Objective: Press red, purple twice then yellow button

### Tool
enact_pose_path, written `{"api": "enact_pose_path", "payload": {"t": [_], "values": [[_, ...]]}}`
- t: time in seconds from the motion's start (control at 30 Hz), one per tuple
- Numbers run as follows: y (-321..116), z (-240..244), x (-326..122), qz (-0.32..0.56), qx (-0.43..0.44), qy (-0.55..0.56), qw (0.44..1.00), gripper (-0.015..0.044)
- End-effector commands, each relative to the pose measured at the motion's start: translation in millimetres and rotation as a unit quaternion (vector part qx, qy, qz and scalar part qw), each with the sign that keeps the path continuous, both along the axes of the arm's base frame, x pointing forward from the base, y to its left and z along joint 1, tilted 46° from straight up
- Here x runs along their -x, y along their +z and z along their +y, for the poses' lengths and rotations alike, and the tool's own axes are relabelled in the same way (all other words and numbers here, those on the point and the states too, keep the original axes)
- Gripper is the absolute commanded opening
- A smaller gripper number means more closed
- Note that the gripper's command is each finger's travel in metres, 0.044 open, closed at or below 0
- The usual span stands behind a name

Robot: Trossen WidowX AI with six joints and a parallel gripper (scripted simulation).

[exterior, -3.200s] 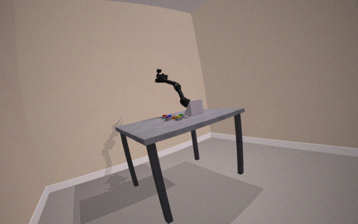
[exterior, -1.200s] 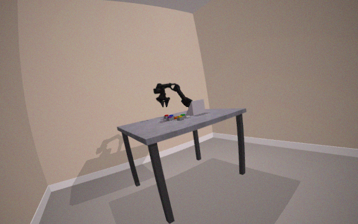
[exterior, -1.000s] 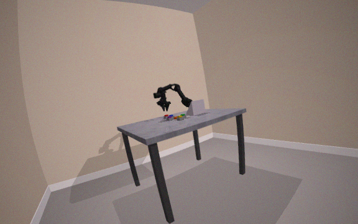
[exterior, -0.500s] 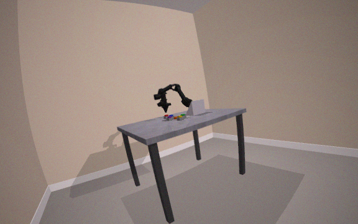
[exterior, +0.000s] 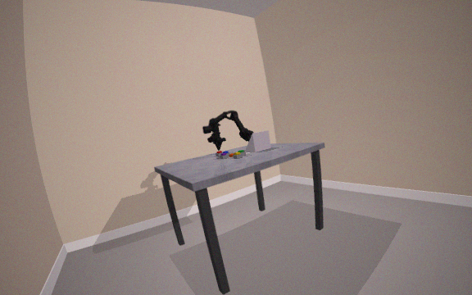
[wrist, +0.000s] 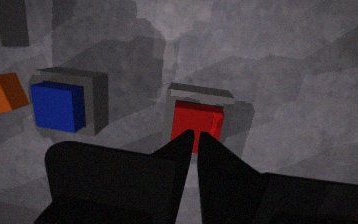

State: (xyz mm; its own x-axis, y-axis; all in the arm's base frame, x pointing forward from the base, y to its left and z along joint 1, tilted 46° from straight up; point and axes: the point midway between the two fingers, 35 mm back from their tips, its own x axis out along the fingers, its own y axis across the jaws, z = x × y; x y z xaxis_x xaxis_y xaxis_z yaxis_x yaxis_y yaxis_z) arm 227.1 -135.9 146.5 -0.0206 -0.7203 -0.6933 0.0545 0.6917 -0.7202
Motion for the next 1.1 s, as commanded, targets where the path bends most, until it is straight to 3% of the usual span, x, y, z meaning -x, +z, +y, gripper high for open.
{"api": "enact_pose_path", "payload": {"t": [0.0, 0.83, 1.07], "values": [[-4, -4, 1, 0.001, 0.0, 0.001, 1.0, 0.002], [-11, -12, 1, 0.001, 0.001, 0.001, 1.0, 0.002], [12, 12, 1, 0.001, 0.0, 0.001, 1.0, 0.002]]}}
